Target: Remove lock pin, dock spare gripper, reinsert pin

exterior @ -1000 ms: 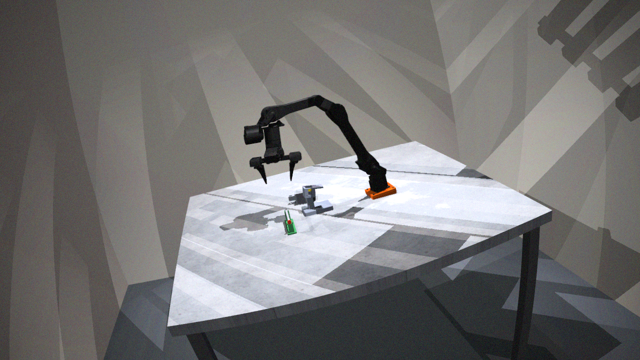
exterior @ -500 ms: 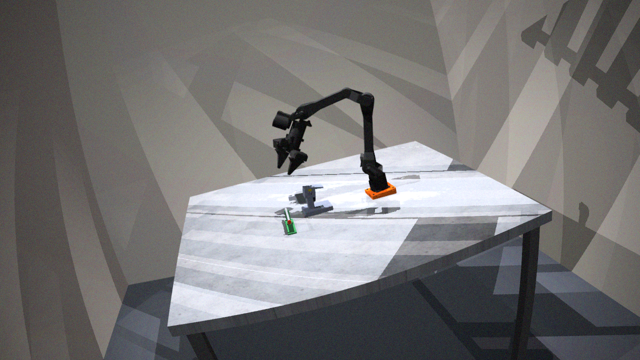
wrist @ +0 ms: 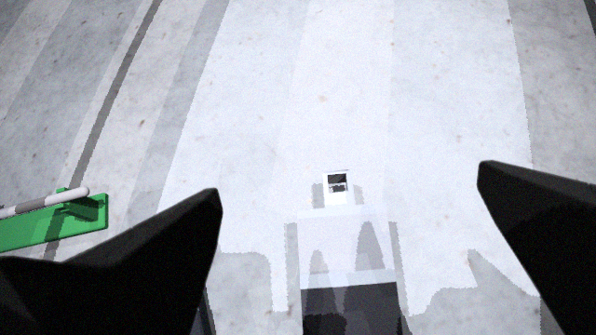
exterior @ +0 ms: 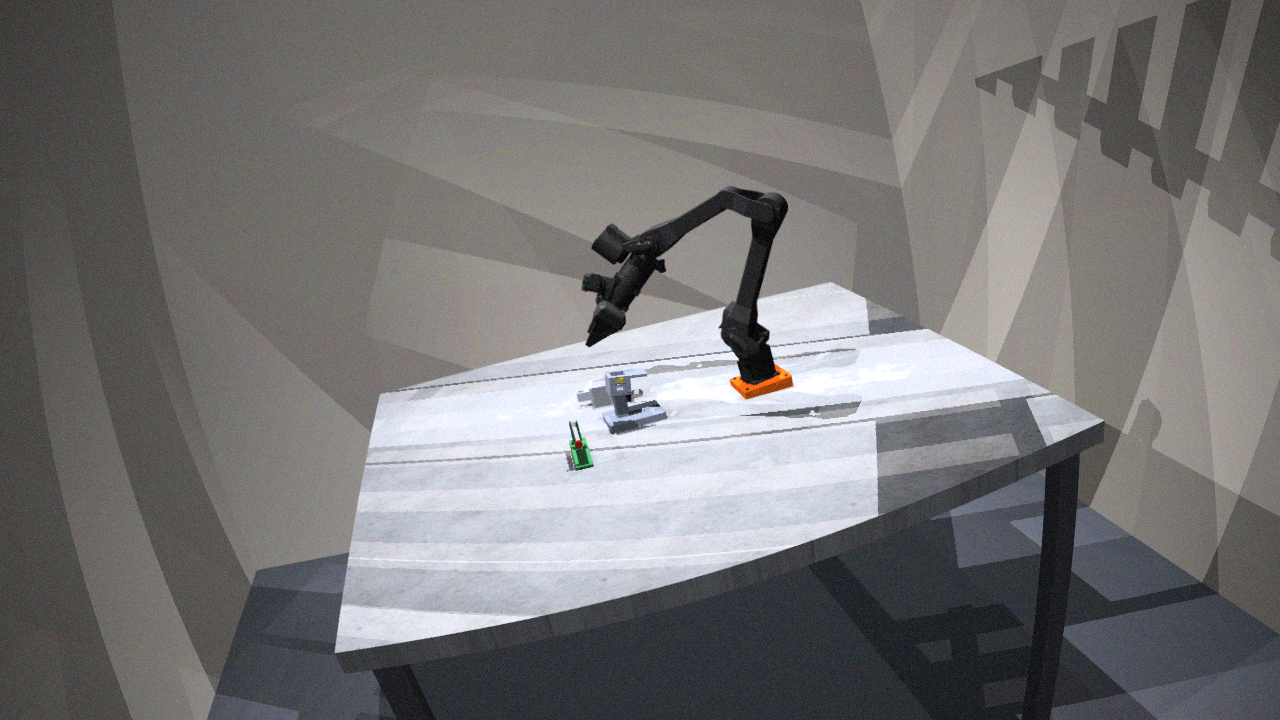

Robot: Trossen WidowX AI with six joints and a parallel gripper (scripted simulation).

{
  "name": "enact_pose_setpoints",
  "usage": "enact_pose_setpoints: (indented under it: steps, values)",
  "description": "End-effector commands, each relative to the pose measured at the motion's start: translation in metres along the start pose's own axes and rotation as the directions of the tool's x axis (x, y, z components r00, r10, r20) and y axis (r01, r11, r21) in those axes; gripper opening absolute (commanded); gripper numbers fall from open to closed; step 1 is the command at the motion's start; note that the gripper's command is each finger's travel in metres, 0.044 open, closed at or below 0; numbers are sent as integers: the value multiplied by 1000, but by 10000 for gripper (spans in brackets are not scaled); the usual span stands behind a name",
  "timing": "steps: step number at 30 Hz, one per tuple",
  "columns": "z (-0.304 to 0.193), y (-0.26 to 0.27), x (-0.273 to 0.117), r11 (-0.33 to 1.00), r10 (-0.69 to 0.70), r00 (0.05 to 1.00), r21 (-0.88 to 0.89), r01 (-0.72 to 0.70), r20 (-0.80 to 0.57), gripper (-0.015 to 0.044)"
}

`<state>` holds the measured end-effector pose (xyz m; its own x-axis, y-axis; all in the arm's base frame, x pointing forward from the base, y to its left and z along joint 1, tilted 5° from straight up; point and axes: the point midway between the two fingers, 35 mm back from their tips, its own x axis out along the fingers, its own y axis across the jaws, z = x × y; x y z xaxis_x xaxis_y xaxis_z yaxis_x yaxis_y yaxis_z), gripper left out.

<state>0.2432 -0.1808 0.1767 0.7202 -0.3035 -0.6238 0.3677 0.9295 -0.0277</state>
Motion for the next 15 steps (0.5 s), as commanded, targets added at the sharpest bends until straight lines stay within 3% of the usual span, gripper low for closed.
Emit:
enact_pose_setpoints:
  steps: [1, 15]
  values:
    - [-10, 0, 9, 1000, 3, 1000, 10, -3, -7, 440]
    - [-48, 0, 50, 1000, 1, 1000, 10, -1, -10, 440]
